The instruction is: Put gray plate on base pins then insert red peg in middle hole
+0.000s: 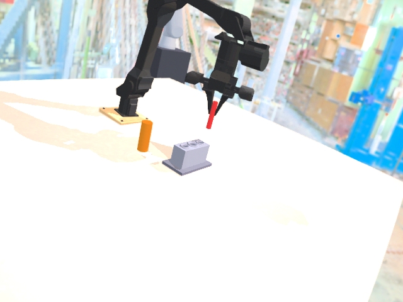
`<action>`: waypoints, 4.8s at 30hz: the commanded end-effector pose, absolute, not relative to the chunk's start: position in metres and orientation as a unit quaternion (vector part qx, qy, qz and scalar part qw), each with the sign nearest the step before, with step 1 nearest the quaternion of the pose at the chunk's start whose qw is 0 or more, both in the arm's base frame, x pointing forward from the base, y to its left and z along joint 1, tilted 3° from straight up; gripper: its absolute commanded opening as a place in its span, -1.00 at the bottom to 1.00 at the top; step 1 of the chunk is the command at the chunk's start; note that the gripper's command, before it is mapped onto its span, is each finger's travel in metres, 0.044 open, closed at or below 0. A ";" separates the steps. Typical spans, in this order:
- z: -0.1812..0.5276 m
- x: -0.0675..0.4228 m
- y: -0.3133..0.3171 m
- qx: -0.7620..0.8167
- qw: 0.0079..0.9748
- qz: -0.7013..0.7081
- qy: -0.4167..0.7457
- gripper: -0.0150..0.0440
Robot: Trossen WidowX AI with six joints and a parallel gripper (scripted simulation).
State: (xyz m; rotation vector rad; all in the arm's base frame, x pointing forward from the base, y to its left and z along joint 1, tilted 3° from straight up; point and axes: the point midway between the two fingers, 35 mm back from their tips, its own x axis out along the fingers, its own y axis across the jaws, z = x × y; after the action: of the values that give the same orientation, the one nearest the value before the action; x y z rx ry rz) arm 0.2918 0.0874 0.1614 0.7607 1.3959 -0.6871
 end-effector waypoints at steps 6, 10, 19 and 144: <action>0.164 0.308 0.070 0.337 0.649 -0.299 0.614 -0.49; 0.164 0.314 0.060 0.336 0.649 -0.298 0.614 -0.49; 0.164 0.329 0.036 0.335 0.650 -0.296 0.615 -0.49; 0.147 0.350 -0.018 0.332 0.653 -0.293 0.615 0.02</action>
State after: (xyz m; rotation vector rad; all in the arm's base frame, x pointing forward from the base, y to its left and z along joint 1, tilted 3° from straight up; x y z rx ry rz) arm 0.3505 -0.0182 0.1462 0.7548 1.3952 -0.6656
